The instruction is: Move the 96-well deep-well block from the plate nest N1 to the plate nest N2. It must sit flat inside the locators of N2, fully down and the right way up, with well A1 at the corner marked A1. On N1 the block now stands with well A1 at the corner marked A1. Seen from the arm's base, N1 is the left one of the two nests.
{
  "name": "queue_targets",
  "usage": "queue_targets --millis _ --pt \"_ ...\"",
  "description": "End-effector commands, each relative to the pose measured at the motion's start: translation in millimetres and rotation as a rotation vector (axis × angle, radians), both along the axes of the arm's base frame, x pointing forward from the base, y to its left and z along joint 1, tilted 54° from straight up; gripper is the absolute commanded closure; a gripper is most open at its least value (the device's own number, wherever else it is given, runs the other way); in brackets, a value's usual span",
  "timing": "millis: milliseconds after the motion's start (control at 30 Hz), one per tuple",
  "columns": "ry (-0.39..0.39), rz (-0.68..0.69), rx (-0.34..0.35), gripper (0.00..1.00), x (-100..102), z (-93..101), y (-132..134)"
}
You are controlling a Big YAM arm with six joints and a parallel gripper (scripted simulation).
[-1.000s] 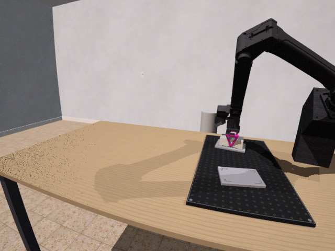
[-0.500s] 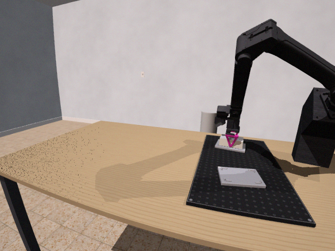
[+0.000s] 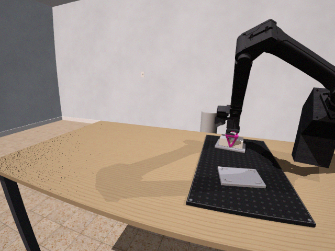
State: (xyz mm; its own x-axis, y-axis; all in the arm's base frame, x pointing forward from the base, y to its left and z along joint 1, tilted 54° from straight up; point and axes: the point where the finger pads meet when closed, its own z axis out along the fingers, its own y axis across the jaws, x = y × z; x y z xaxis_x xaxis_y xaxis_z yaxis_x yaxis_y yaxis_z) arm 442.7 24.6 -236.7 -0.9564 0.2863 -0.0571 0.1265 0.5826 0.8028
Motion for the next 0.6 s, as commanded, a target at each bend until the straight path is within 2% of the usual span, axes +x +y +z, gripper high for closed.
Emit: queue_targets --millis 0,567 --pt "-0.012 -0.011 -0.005 1.00 5.9 2.5 -5.9" --pt "-0.008 -0.001 -0.005 1.00 7.1 -1.3 0.8"
